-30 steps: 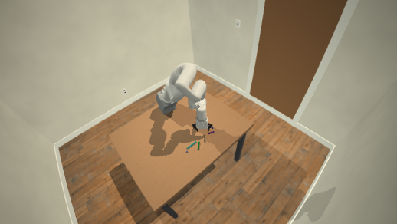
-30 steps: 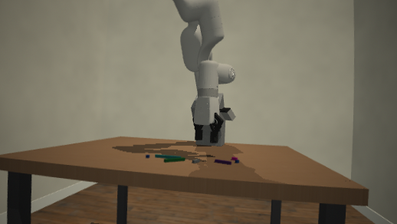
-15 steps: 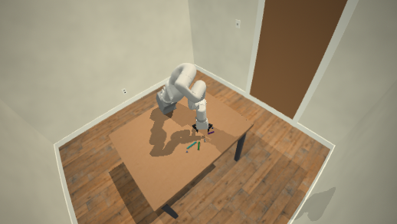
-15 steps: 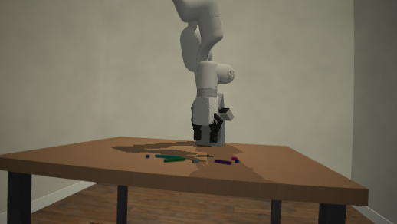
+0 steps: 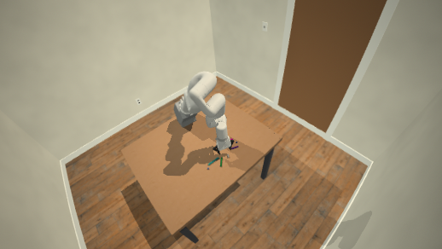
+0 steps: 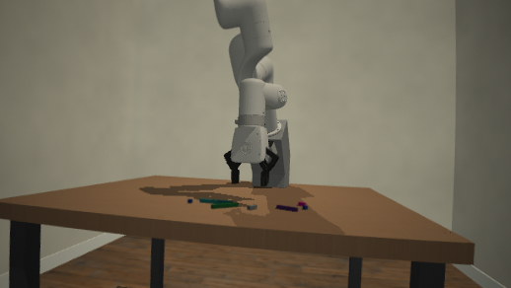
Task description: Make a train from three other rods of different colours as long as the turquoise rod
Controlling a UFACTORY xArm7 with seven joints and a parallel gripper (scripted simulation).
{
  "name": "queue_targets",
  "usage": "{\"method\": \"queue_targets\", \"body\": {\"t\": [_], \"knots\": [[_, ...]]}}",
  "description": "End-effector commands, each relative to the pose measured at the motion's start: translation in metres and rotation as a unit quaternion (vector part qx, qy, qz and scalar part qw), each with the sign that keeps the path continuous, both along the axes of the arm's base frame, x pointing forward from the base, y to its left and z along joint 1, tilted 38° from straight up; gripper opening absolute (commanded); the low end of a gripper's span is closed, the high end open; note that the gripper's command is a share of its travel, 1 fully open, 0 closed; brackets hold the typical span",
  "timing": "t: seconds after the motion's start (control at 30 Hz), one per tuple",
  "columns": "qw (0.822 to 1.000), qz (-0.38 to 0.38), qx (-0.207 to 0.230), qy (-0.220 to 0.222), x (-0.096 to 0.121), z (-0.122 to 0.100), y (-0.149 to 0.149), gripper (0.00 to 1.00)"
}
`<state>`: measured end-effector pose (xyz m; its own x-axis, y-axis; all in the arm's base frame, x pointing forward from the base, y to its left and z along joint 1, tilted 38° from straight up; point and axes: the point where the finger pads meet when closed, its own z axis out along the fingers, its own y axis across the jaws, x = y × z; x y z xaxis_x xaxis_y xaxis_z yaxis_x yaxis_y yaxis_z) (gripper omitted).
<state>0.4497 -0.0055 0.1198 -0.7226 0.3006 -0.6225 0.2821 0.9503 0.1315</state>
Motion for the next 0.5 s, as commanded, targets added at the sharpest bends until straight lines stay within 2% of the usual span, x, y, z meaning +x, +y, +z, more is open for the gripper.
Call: {"method": "queue_targets", "body": {"t": [0.0, 0.23, 0.47], "knots": [[0.997, 0.066, -0.040, 0.006, 0.006, 0.003, -0.013, 1.00], [0.982, 0.152, -0.108, 0.011, 0.011, 0.008, -0.035, 1.00], [0.955, 0.238, -0.178, 0.016, 0.013, 0.011, -0.059, 1.00]]}}
